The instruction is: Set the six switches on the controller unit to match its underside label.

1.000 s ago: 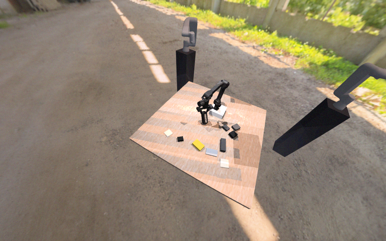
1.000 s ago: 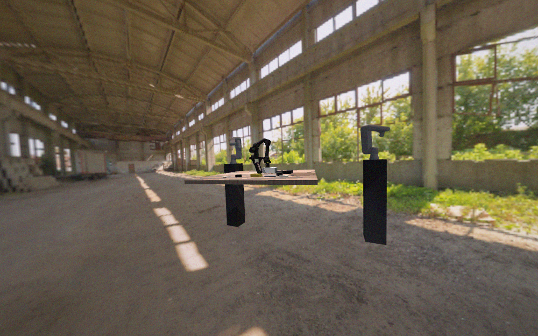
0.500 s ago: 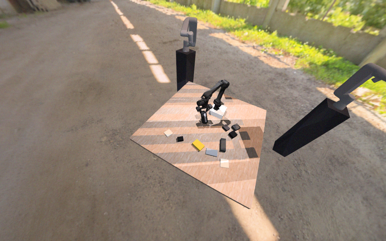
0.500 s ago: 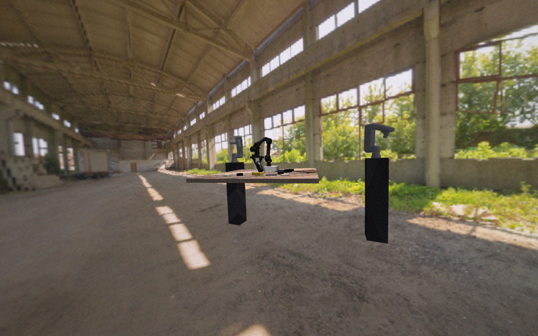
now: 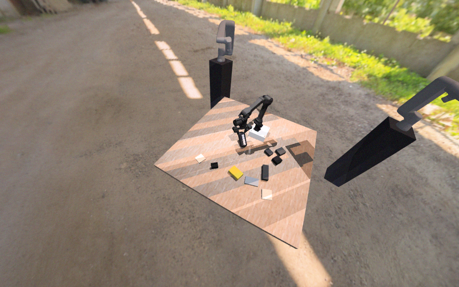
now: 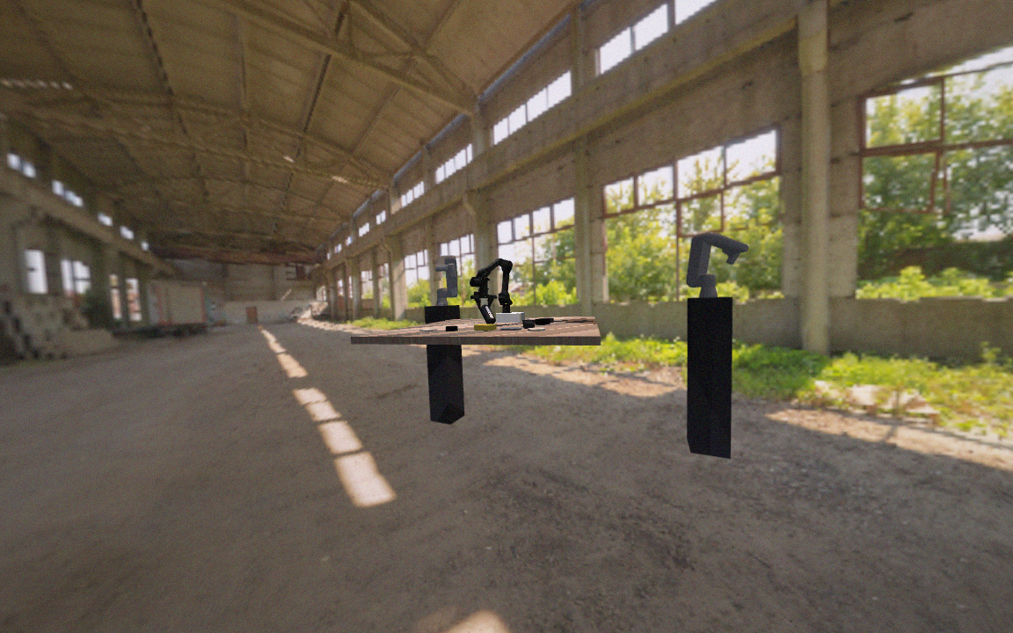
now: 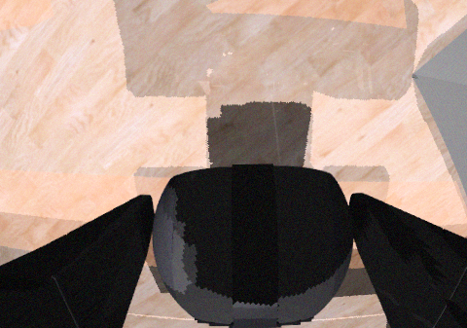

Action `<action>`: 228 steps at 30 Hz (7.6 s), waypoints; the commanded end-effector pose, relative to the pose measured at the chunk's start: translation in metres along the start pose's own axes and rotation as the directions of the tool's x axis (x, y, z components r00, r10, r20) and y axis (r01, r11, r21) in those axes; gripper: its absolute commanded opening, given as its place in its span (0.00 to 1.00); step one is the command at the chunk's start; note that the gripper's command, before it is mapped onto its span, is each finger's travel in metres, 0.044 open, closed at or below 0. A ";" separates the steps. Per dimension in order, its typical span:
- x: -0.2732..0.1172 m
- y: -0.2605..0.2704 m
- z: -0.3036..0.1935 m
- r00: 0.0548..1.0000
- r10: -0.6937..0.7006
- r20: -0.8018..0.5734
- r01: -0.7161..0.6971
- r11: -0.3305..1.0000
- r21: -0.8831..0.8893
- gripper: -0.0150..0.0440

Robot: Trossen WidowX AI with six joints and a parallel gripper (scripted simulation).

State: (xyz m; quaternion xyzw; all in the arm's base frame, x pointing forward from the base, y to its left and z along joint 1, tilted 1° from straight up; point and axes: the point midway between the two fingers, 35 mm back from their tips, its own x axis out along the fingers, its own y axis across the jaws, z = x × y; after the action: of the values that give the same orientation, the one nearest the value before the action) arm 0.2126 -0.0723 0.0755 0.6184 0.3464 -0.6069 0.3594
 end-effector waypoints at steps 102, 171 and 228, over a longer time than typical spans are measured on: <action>0.071 -0.003 0.046 1.000 -0.009 -0.001 0.009 1.000 -0.007 0.83; 0.051 -0.002 -0.010 1.000 0.003 0.006 -0.003 1.000 -0.001 1.00; 0.032 0.018 -0.014 0.983 -0.186 0.010 -0.142 -0.782 -0.607 0.25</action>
State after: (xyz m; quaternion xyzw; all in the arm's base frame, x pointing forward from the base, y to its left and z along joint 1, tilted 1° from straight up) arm 0.2340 -0.0688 0.0439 -0.0489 0.7437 0.1045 0.6585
